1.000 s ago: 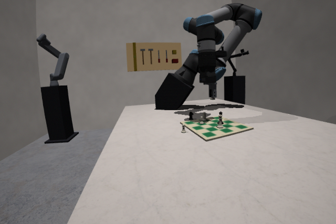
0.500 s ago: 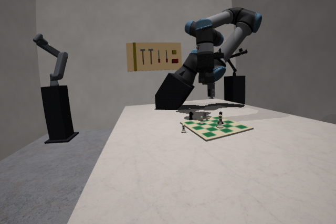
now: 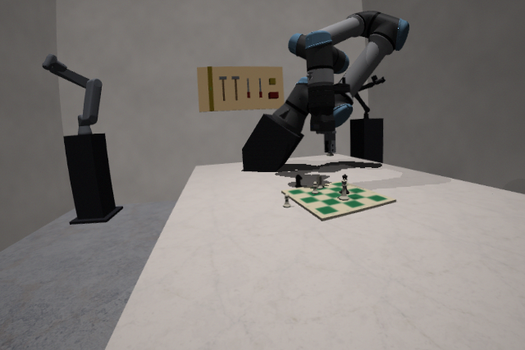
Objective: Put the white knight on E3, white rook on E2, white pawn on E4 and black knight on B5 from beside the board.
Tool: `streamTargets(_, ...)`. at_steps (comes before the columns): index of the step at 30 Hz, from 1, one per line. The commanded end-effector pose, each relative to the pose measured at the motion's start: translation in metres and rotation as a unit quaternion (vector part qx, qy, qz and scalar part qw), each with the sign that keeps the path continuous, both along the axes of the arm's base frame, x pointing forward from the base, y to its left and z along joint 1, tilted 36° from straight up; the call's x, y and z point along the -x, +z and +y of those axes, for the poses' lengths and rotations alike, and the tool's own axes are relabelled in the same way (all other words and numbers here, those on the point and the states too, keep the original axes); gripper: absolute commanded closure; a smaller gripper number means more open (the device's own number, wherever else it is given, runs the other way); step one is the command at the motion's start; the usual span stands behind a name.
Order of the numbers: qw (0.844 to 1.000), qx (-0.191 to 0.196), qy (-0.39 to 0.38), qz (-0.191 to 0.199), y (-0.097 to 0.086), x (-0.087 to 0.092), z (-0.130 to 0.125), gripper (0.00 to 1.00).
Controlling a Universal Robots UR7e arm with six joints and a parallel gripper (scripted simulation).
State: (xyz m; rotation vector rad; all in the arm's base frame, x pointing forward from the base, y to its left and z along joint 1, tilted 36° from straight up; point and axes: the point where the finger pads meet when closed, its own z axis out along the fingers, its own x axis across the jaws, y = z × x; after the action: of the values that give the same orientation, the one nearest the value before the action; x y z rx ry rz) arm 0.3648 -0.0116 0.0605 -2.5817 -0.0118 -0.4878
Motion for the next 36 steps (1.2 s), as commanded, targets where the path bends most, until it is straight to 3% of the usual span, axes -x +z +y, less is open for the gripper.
streamTargets(1,1.000,0.000,0.000,0.000,-0.003,-0.002,0.002,1.00)
streamTargets(25,1.000,0.000,0.000,0.000,-0.060,-0.025,0.036,1.00)
streamTargets(36,1.000,0.000,0.000,0.000,-0.072,-0.030,0.042,1.00)
